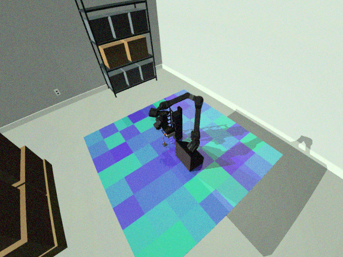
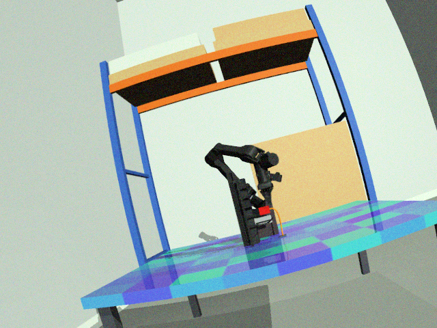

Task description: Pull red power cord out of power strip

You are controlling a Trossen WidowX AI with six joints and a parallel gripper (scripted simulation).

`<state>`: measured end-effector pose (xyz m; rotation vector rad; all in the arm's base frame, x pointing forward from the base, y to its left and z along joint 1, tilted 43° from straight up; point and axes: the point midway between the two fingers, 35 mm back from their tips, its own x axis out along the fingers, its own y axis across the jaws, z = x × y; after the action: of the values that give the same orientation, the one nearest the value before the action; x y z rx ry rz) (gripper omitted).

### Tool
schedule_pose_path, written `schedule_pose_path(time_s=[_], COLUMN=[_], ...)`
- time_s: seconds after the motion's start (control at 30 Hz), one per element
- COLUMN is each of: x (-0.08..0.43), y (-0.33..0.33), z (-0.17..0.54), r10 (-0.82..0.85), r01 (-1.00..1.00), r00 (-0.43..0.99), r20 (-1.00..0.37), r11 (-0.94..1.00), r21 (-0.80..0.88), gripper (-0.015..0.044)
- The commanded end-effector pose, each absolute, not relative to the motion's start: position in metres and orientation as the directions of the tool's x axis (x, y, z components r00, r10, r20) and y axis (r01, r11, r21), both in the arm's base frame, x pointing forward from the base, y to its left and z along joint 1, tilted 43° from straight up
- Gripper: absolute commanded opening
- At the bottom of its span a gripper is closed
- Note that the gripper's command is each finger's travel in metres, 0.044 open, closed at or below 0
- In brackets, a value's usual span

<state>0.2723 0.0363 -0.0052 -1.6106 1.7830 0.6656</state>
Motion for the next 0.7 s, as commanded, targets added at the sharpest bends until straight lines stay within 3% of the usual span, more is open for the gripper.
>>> schedule_pose_path(time_s=[0.0,0.67], x=[0.269,0.267], y=[0.028,0.016], z=[0.000,0.005], r10=[-0.674,-0.675], r01=[-0.992,-0.992], r00=[-0.053,-0.054], r20=[-0.737,-0.736], r11=[0.122,0.122], r21=[-0.039,-0.039], gripper=[0.0160,0.0160])
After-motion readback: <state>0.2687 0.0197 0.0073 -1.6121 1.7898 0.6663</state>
